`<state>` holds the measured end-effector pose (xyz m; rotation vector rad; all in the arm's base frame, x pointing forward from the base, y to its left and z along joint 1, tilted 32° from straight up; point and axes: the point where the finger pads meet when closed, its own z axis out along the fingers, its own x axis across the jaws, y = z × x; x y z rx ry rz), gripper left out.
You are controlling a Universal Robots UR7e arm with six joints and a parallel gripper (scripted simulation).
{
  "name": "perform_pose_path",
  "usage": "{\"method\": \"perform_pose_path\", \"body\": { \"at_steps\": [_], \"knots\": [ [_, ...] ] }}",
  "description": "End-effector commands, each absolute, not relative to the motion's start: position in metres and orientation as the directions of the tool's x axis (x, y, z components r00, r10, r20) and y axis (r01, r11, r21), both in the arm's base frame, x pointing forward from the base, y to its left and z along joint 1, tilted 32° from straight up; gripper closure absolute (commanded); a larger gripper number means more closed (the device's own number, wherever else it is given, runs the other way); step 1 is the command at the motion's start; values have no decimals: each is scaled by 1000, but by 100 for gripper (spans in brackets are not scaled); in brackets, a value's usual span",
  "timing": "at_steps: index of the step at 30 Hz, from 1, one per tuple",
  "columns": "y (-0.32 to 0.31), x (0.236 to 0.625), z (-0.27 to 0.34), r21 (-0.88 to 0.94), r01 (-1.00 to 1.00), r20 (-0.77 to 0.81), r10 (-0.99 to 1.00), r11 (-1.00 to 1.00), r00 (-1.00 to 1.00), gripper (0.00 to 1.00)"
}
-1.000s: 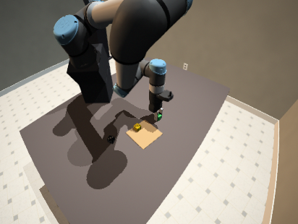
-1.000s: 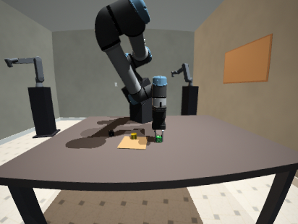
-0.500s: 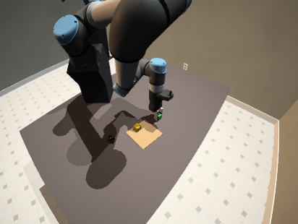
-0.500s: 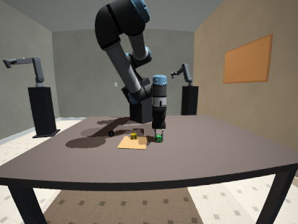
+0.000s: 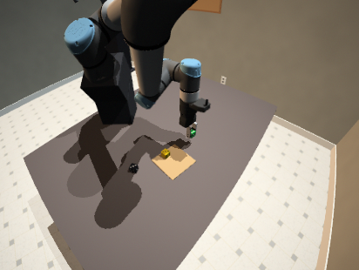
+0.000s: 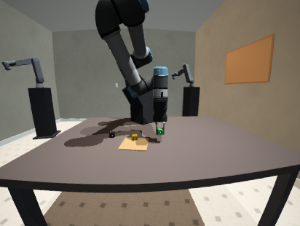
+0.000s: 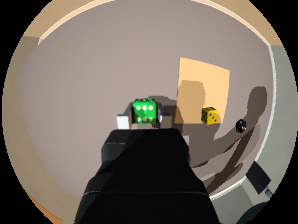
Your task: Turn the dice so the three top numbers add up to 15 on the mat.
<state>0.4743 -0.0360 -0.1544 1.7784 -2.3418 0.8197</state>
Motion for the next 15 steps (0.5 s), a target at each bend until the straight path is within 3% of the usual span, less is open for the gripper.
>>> {"method": "perform_pose_path", "body": {
  "at_steps": [1, 15],
  "knots": [
    [-24, 469, -132, -359, -916, 380, -868, 179, -319, 43],
    [-13, 463, -111, -359, -916, 380, -868, 179, -319, 43]
  ]
}}
